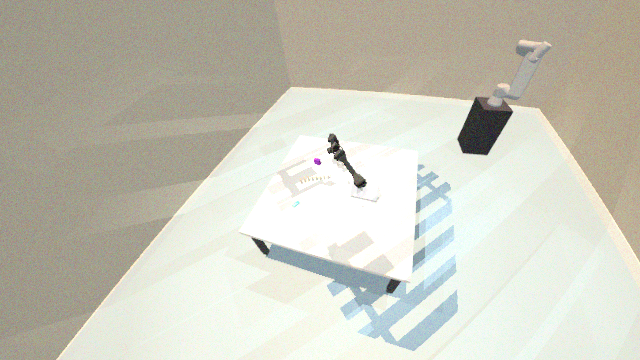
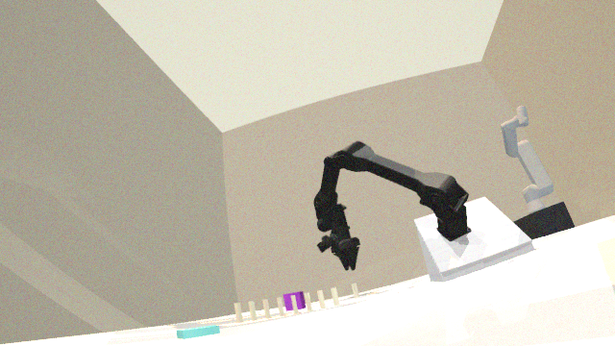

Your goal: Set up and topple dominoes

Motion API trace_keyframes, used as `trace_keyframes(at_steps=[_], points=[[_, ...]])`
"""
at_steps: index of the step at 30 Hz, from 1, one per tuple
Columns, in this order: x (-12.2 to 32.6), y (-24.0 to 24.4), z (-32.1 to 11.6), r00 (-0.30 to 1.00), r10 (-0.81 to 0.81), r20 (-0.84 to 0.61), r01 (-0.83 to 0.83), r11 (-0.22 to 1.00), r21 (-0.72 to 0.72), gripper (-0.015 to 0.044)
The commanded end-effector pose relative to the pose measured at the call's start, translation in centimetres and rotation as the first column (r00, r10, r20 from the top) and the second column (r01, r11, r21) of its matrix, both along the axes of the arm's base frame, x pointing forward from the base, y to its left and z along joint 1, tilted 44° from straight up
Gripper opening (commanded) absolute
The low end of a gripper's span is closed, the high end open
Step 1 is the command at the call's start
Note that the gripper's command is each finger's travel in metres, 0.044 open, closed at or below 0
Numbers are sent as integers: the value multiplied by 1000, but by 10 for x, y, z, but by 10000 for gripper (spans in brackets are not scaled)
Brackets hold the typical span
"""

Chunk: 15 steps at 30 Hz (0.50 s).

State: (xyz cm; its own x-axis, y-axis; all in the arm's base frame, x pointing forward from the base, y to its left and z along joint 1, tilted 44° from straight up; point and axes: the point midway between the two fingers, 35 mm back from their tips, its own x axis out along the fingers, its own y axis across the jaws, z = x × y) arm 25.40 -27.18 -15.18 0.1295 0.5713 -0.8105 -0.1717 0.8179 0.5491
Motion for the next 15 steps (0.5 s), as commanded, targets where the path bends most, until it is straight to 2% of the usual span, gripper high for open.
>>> trace_keyframes(at_steps=[1,9,15], points=[[-4,3,12,995,58,83,-65,994,87,440],[-4,4,11,995,58,83,-65,994,87,440],[5,37,-27,995,57,84,-65,994,89,440]])
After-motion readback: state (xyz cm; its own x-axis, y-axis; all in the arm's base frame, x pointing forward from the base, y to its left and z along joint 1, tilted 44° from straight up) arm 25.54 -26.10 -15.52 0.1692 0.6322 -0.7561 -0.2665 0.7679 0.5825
